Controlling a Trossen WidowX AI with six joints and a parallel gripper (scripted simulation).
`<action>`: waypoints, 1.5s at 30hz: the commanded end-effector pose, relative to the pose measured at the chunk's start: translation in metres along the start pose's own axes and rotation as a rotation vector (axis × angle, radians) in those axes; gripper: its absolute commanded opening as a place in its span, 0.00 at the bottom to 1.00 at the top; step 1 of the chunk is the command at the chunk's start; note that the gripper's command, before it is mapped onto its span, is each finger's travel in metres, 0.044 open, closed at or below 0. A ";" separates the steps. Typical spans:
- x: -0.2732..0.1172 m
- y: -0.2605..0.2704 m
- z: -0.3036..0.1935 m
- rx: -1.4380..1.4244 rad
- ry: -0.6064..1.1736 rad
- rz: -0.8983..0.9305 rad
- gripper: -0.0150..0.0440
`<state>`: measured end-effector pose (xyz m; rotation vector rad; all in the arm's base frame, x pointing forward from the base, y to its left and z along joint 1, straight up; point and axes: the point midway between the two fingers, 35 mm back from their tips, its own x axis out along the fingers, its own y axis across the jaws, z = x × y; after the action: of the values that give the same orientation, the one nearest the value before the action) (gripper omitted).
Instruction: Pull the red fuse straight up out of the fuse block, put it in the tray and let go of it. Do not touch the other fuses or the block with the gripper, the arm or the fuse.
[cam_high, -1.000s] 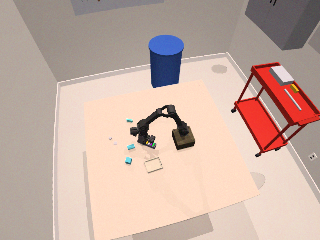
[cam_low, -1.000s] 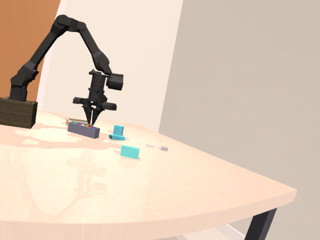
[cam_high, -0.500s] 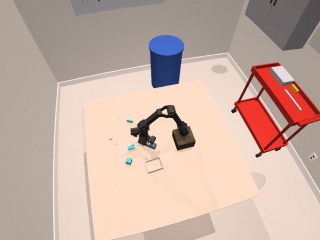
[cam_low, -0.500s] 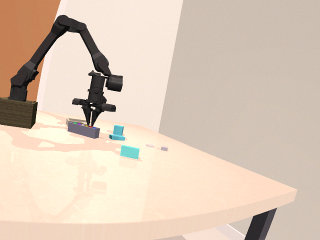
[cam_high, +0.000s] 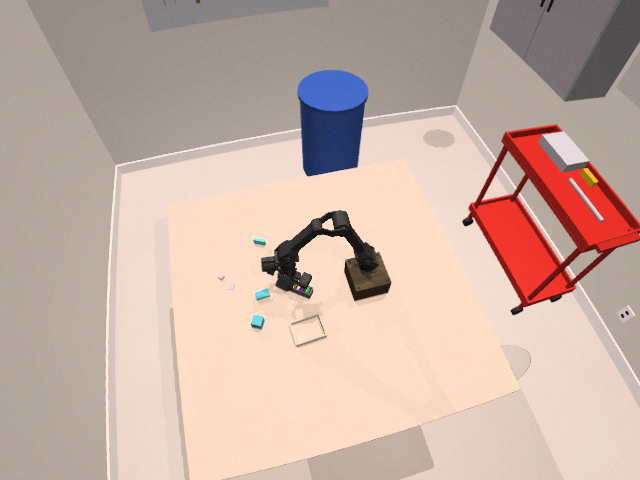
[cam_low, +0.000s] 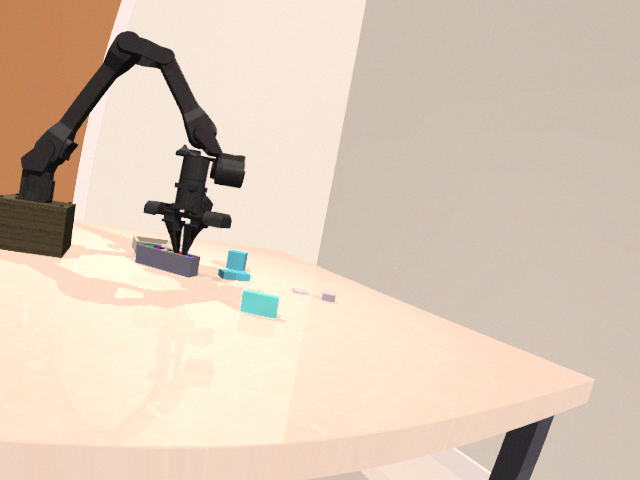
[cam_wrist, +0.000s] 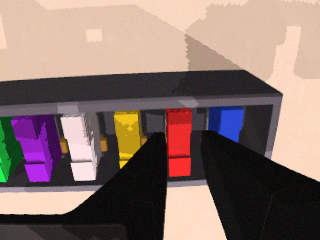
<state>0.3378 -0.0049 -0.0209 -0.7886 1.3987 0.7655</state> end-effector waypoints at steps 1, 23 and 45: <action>0.002 0.002 0.000 -0.003 -0.003 0.006 0.38; 0.000 0.001 0.000 0.000 0.001 0.002 0.25; -0.011 0.000 0.000 -0.001 0.000 0.003 0.25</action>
<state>0.3364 -0.0049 -0.0121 -0.7869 1.4027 0.7674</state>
